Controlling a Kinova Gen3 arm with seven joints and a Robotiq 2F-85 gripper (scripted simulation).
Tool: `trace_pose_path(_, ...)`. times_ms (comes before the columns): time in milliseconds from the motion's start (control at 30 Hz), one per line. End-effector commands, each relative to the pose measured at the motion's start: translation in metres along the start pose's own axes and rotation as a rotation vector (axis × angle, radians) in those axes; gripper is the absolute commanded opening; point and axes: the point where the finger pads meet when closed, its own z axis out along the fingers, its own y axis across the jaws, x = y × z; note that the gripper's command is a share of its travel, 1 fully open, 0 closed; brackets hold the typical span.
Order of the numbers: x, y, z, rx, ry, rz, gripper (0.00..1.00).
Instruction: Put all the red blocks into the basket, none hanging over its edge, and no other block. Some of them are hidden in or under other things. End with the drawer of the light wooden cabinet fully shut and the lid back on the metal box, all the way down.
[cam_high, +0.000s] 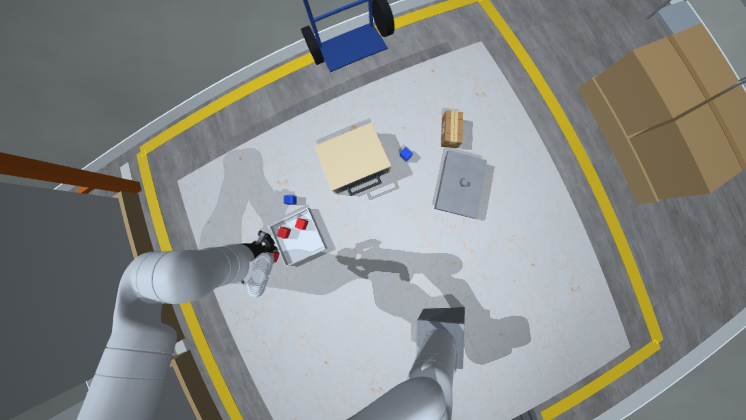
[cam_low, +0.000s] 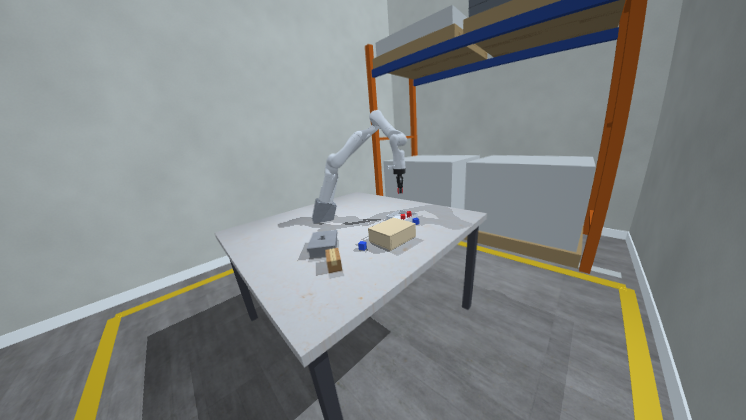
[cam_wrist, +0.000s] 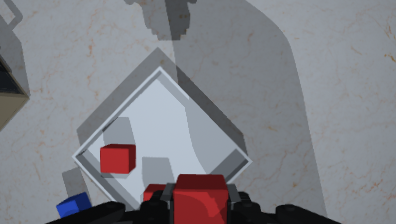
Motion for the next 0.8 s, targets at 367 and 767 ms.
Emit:
trace_pose_path(367,0.000,0.000,0.019,0.000,-0.001,0.000,0.10)
trace_pose_path(767,-0.001,0.000,0.039,0.000,-0.001,0.000,0.10)
